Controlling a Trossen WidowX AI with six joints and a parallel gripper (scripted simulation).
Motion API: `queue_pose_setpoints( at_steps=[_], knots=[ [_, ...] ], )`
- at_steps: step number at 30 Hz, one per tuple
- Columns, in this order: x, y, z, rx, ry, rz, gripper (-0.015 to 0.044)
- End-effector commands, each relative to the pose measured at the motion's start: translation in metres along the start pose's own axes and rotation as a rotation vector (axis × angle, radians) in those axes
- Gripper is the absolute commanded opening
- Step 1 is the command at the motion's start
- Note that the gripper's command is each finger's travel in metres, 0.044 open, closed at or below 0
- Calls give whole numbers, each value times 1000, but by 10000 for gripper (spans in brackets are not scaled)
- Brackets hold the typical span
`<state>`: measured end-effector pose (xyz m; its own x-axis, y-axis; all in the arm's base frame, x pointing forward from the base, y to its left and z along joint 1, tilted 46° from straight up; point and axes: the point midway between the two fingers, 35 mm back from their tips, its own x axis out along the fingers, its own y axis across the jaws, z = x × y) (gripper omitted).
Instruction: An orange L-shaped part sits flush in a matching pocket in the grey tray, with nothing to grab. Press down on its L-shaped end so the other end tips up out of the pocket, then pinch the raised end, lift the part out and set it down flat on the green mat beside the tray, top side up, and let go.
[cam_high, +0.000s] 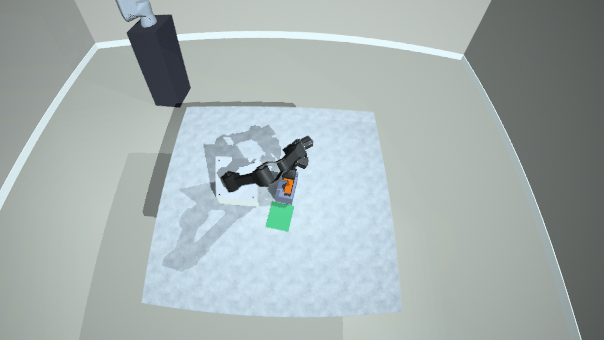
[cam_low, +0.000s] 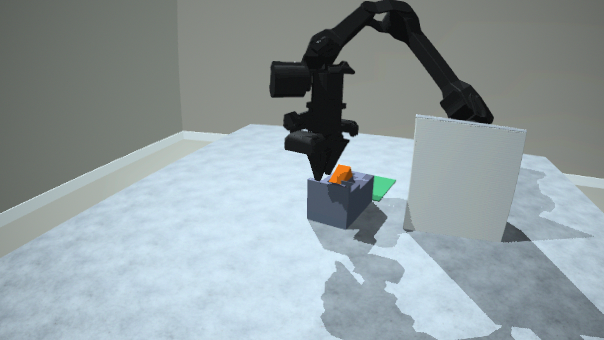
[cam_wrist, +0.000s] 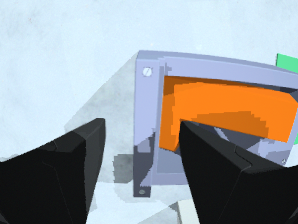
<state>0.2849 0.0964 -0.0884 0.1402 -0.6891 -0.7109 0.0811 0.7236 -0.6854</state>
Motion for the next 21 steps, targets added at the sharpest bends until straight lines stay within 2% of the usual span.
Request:
queue_pose_setpoints(
  at_steps=[1,21],
  knots=[
    [26,-5,-8,-14,22,-24,180],
    [52,-6,-8,-14,22,-24,180]
  ],
)
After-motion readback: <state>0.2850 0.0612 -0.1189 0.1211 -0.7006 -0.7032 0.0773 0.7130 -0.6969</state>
